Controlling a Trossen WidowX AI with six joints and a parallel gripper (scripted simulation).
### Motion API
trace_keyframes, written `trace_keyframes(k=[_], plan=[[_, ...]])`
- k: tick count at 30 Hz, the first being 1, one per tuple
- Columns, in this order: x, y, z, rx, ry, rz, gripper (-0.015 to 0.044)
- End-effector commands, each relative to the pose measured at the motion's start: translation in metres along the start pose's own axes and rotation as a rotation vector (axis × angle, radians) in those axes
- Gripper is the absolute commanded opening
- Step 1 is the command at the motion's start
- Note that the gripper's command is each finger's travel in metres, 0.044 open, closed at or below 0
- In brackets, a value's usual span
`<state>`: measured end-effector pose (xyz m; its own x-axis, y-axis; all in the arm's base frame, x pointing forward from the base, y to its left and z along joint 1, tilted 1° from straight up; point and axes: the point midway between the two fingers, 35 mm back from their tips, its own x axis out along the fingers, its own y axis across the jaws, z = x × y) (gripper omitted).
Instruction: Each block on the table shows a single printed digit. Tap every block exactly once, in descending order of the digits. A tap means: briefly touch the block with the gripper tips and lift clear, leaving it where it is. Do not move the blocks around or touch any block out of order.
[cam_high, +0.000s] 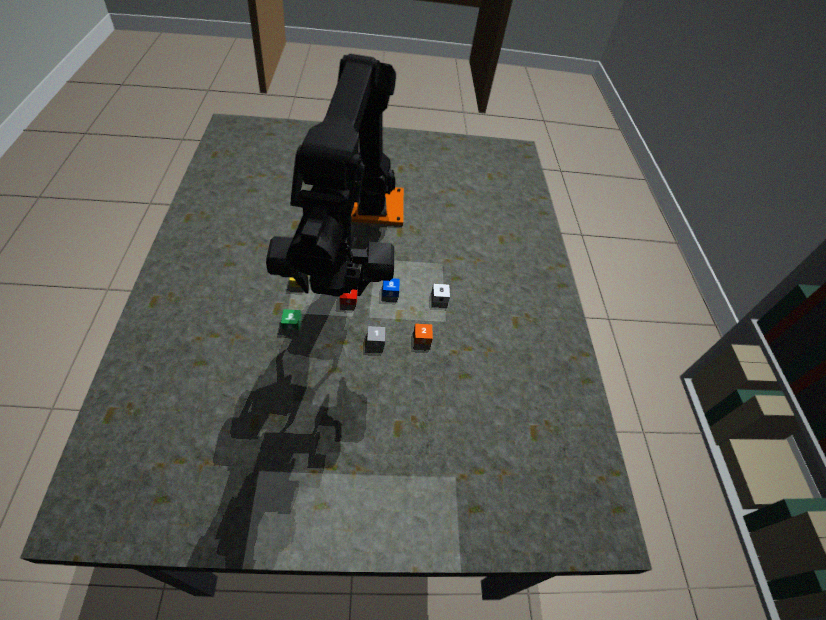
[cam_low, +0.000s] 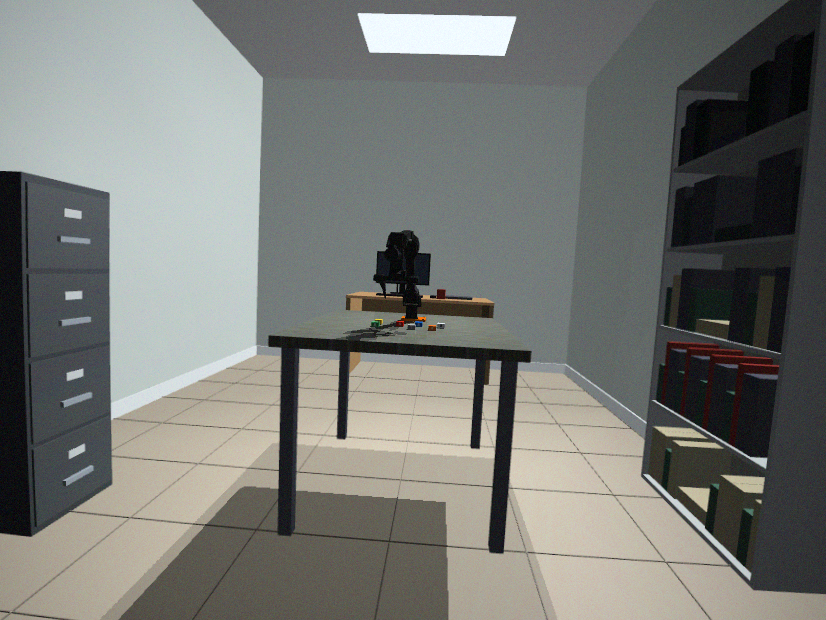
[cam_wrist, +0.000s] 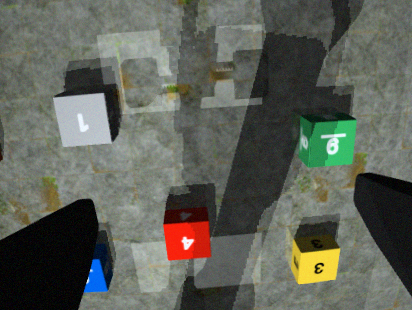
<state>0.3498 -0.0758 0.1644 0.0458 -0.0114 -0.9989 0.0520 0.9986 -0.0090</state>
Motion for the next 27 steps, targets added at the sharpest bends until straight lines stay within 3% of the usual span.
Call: trace_keyframes(k=[1,4,27], plan=[[-0.001,-0.056,-0.017,0.013,0.000,-0.006,0.0400],[-0.001,-0.079,-0.027,0.013,0.001,-0.008,0.0400],[-0.001,-0.079,-0.027,0.013,0.001,-0.008,0.0400]])
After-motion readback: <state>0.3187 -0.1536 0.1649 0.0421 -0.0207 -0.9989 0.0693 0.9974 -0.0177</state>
